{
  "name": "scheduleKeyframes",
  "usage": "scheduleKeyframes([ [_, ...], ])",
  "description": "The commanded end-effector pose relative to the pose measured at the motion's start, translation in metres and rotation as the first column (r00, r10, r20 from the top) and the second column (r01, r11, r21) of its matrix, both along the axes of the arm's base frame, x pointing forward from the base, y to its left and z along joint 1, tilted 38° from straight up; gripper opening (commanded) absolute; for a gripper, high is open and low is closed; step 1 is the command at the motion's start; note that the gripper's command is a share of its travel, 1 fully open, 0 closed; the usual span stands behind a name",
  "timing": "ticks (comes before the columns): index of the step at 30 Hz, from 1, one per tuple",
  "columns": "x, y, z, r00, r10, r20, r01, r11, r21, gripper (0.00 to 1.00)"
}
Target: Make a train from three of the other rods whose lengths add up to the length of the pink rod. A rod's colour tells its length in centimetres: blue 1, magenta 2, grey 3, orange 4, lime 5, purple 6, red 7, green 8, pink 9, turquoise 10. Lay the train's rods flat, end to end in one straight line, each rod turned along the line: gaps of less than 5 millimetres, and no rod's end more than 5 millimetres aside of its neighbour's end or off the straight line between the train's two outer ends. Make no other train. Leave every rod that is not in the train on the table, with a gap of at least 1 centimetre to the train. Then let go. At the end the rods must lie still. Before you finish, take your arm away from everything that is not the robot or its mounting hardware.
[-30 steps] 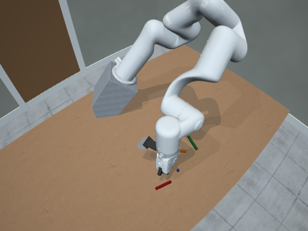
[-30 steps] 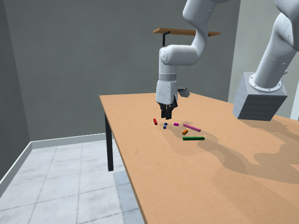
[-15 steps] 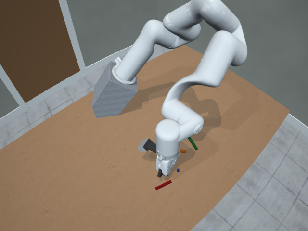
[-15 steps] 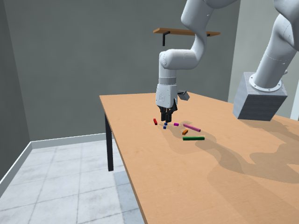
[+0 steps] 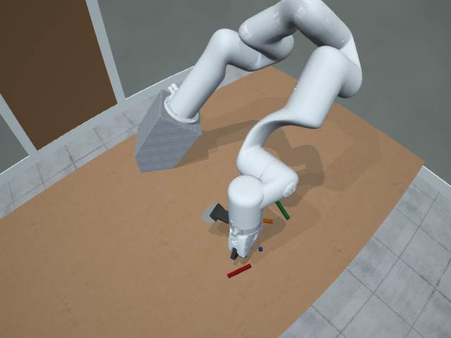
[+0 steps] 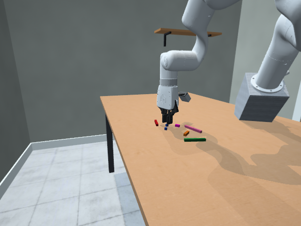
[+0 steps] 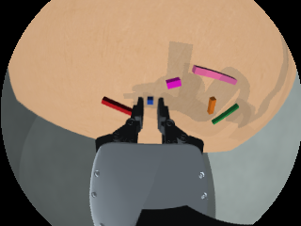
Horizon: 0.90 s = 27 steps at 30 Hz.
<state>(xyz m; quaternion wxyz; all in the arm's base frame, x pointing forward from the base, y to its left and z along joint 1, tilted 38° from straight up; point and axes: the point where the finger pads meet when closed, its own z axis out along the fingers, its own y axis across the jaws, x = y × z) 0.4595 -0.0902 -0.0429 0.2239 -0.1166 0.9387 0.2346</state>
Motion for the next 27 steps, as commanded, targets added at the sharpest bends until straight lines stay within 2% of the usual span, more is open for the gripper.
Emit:
scheduleKeyframes([
  [1,0.0007,-0.001,0.0008,1.0,-0.001,0.002,0.001,1.0,-0.001,0.24],
  [27,0.0007,-0.001,0.0008,1.0,-0.001,0.002,0.001,1.0,-0.001,0.24],
])
